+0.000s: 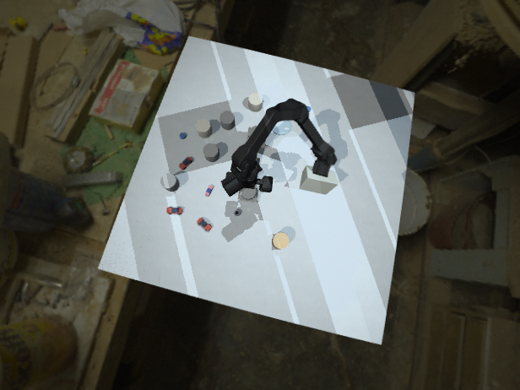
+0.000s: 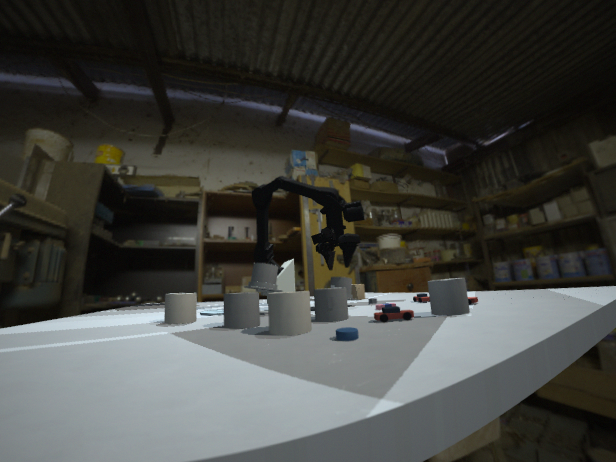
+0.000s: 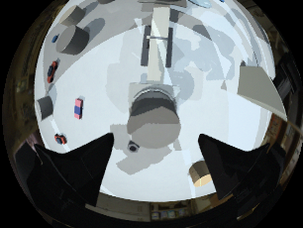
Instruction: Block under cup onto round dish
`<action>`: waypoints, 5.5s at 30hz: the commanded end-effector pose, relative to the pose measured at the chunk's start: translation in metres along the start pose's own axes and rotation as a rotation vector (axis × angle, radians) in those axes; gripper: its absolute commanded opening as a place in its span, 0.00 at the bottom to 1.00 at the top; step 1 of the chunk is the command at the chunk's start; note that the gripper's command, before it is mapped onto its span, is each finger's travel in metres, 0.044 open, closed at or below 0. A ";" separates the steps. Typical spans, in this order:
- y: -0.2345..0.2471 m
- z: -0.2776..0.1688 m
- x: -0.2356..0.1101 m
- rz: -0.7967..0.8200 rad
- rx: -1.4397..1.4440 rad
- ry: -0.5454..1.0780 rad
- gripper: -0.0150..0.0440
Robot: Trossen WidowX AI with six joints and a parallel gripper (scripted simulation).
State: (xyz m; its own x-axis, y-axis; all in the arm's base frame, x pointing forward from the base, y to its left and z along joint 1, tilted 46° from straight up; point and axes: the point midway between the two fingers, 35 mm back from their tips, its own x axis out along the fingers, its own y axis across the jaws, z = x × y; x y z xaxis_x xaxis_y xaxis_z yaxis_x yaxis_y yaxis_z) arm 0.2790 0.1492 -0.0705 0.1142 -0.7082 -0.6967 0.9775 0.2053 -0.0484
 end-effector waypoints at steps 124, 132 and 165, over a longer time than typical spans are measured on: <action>0.009 -0.006 0.002 -0.006 0.030 0.011 0.25; 0.008 -0.006 -0.008 -0.007 0.030 0.012 0.25; 0.003 -0.003 -0.051 -0.008 0.030 0.009 0.25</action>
State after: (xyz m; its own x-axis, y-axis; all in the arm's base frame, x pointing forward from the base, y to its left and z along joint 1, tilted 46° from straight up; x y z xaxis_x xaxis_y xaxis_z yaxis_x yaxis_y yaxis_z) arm 0.2758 0.1828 -0.0418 0.0987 -0.7107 -0.6966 0.9828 0.1793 -0.0438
